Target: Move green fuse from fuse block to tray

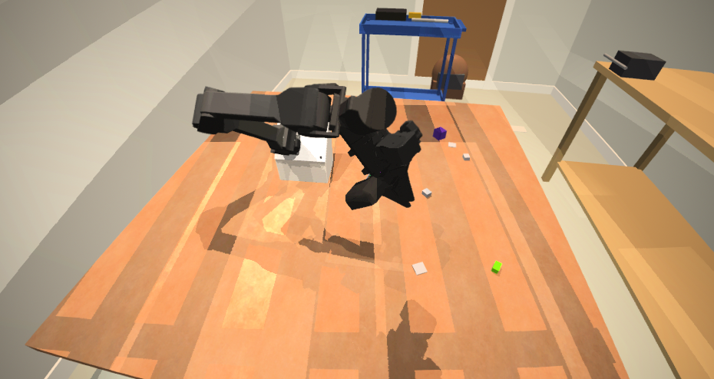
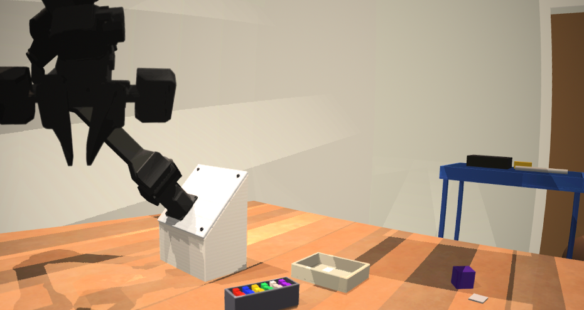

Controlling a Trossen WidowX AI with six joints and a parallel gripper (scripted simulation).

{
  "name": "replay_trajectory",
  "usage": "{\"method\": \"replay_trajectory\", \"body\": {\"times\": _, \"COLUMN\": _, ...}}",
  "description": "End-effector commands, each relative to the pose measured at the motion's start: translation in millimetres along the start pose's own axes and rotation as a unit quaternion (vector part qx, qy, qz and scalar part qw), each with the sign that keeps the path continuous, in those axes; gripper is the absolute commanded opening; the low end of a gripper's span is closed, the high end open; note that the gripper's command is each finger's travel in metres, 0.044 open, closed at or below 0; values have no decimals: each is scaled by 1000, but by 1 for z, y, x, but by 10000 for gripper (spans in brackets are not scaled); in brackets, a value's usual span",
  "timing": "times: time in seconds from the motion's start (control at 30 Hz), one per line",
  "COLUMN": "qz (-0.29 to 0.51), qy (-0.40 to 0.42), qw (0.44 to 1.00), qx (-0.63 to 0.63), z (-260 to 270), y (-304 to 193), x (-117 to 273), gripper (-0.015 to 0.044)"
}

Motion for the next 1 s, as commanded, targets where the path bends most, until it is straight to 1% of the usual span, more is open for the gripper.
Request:
{"method": "replay_trajectory", "body": {"times": 0.0, "qz": 50, "qy": 39, "qw": 998, "qx": 1, "z": 54, "y": -15, "x": -24, "gripper": 65}}
{"method": "replay_trajectory", "body": {"times": 0.1, "qz": 93, "qy": 61, "qw": 994, "qx": 0, "z": 94, "y": -32, "x": -38, "gripper": 65}}
{"method": "replay_trajectory", "body": {"times": 0.27, "qz": 178, "qy": 81, "qw": 981, "qx": 10, "z": 162, "y": -77, "x": -53, "gripper": 65}}
{"method": "replay_trajectory", "body": {"times": 0.4, "qz": 244, "qy": 77, "qw": 966, "qx": 24, "z": 206, "y": -120, "x": -55, "gripper": 65}}
{"method": "replay_trajectory", "body": {"times": 0.53, "qz": 310, "qy": 54, "qw": 948, "qx": 47, "z": 245, "y": -173, "x": -49, "gripper": 65}}
{"method": "replay_trajectory", "body": {"times": 0.67, "qz": 354, "qy": 20, "qw": 932, "qx": 70, "z": 266, "y": -219, "x": -40, "gripper": 65}}
{"method": "replay_trajectory", "body": {"times": 0.97, "qz": 356, "qy": 18, "qw": 931, "qx": 71, "z": 274, "y": -224, "x": -38, "gripper": 65}}
Point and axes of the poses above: the point midway between the two fingers, 35 mm back from their tips, its own x axis back along the fingers, its own z axis across the jaws, y = z × x, the point moved 7 cm from there along x, back along the fingers, and after that the axes turned 1 degree about x, right-handed, at the moved point
